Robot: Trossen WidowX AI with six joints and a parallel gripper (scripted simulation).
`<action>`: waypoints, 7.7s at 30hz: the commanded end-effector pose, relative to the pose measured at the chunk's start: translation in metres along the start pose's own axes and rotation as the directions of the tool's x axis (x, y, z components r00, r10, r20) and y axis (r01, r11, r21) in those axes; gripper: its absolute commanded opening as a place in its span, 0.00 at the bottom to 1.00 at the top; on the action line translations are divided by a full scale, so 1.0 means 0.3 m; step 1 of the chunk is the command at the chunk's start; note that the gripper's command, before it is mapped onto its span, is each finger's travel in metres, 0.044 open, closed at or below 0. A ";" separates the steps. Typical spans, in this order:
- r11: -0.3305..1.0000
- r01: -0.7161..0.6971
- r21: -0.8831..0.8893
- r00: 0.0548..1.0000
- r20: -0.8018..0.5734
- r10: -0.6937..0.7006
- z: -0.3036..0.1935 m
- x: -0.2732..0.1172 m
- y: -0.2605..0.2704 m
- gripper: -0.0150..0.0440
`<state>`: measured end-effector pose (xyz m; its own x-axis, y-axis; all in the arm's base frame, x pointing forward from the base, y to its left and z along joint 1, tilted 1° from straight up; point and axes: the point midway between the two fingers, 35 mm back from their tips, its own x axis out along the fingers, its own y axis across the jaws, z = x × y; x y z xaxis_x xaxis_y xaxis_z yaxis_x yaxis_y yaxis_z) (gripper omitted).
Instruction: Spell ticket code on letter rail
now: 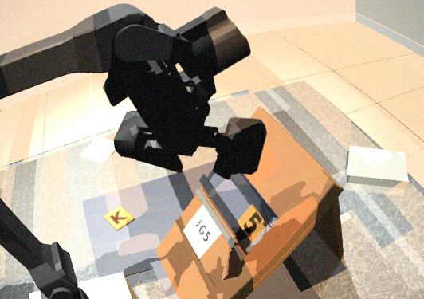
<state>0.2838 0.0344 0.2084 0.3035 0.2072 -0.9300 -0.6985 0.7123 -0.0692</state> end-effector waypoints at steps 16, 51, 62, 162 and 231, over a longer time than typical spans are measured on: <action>0.681 0.180 -0.710 0.964 0.266 0.022 -0.018 -0.219 0.135 1.00; -0.132 0.385 0.913 0.923 -0.382 0.051 -1.080 0.327 -0.319 0.83; -0.132 0.385 0.913 0.923 -0.382 0.051 -1.091 0.368 -0.306 0.83; -0.128 0.381 0.916 0.924 -0.378 0.052 -1.085 0.410 -0.291 0.25; 0.517 0.602 0.609 0.613 0.062 -0.788 0.034 -0.164 -0.573 0.25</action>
<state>0.3946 -0.1067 0.2669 0.7576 -0.4143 -0.5043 0.2289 0.8923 -0.3891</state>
